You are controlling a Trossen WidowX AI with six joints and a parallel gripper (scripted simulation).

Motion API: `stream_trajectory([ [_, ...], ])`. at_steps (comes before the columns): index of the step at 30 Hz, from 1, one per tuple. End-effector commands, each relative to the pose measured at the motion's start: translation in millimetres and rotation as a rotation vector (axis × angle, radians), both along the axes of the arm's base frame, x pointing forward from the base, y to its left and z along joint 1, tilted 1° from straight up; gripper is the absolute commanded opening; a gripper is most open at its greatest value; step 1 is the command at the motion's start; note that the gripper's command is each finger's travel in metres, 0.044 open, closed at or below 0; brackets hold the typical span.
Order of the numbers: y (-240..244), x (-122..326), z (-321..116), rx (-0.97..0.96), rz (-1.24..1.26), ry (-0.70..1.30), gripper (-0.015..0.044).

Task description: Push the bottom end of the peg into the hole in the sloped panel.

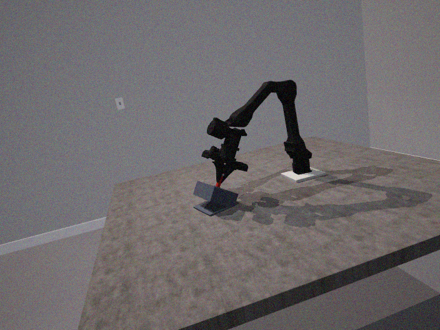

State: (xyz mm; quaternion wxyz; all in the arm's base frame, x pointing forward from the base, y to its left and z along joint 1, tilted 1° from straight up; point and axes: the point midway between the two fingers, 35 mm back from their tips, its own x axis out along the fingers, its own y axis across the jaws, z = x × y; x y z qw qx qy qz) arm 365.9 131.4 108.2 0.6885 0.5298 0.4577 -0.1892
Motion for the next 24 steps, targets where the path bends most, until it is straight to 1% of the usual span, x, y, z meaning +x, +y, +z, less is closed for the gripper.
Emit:
stream_trajectory([
  [1,0.0,1.0,-1.3,0.000,-0.006,-0.001,0.0000],
  [13,0.3,0.7,-1.2,0.000,0.000,0.000,0.0000],
  [24,0.3,0.7,-1.2,0.000,0.000,0.000,0.0289],
])
